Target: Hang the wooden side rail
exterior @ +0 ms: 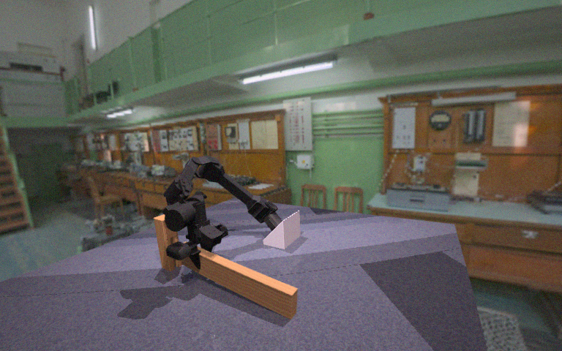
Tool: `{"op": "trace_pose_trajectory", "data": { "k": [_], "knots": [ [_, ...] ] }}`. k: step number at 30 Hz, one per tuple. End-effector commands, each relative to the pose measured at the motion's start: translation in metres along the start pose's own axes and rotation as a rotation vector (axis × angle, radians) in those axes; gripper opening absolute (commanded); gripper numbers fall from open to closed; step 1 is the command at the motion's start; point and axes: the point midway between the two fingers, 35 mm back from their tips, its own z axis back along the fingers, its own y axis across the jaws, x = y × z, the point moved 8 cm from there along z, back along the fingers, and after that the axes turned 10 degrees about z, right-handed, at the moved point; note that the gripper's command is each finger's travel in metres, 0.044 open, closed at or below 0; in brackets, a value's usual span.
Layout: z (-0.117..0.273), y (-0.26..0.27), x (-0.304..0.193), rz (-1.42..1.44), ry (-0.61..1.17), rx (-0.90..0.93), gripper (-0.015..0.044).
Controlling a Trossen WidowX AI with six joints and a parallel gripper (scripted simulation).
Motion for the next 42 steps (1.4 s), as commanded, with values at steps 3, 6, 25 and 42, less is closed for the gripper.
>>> {"op": "trace_pose_trajectory", "data": {
  "k": [3, 6, 25, 42],
  "knots": [
    [0.0032, -0.0002, -0.0018, -0.001, 0.0, -0.01, 0.0],
    [0.0035, 0.0, -0.002, -0.001, 0.0, -0.01, 0.0],
    [0.0031, 0.0003, -0.0041, -0.001, 0.0, -0.01, 0.0],
    [0.0035, 0.0014, -0.0057, -0.001, 0.001, -0.01, 0.0]
  ]
}}
